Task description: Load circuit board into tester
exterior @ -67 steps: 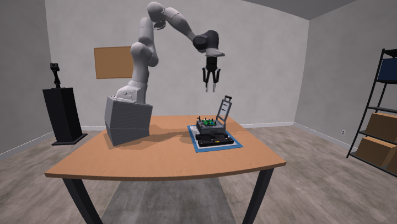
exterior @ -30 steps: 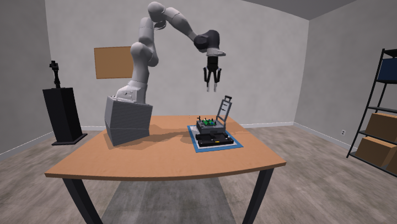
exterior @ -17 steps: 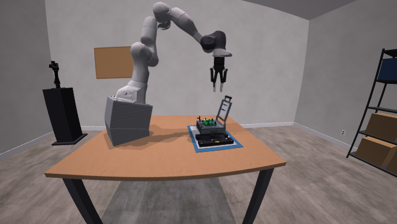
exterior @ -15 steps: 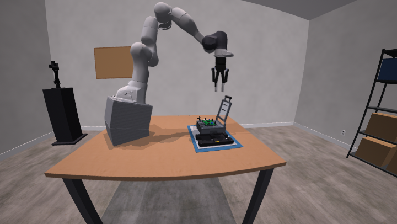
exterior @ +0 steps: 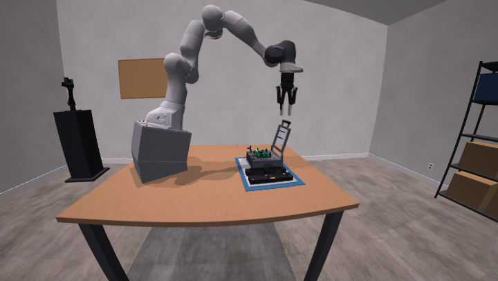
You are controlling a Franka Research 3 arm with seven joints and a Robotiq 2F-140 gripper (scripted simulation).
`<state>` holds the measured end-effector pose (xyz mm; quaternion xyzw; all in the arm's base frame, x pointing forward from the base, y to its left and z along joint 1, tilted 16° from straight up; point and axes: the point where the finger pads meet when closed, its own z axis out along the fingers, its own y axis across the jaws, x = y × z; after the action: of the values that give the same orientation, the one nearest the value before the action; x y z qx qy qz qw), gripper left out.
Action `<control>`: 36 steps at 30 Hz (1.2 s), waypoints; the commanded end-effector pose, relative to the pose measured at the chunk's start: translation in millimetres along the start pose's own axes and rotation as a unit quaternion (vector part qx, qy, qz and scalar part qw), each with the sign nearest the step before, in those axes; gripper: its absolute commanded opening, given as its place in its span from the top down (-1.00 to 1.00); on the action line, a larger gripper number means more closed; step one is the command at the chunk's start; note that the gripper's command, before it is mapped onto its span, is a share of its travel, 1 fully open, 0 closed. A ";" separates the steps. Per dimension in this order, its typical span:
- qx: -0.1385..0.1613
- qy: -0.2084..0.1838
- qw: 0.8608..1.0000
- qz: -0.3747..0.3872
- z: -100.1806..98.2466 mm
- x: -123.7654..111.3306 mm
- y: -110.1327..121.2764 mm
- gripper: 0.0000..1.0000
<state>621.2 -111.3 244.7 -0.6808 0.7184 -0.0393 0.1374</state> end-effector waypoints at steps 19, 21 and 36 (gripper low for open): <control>-0.009 0.001 1.000 0.014 2.6 -1.5 -9.8 0.40; -0.009 0.001 1.000 0.014 2.7 -1.5 -9.8 0.40; -0.009 0.001 1.000 0.014 4.7 -1.5 -9.7 0.40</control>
<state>632.0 -111.2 244.8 -0.6729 0.7269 -0.0326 0.1331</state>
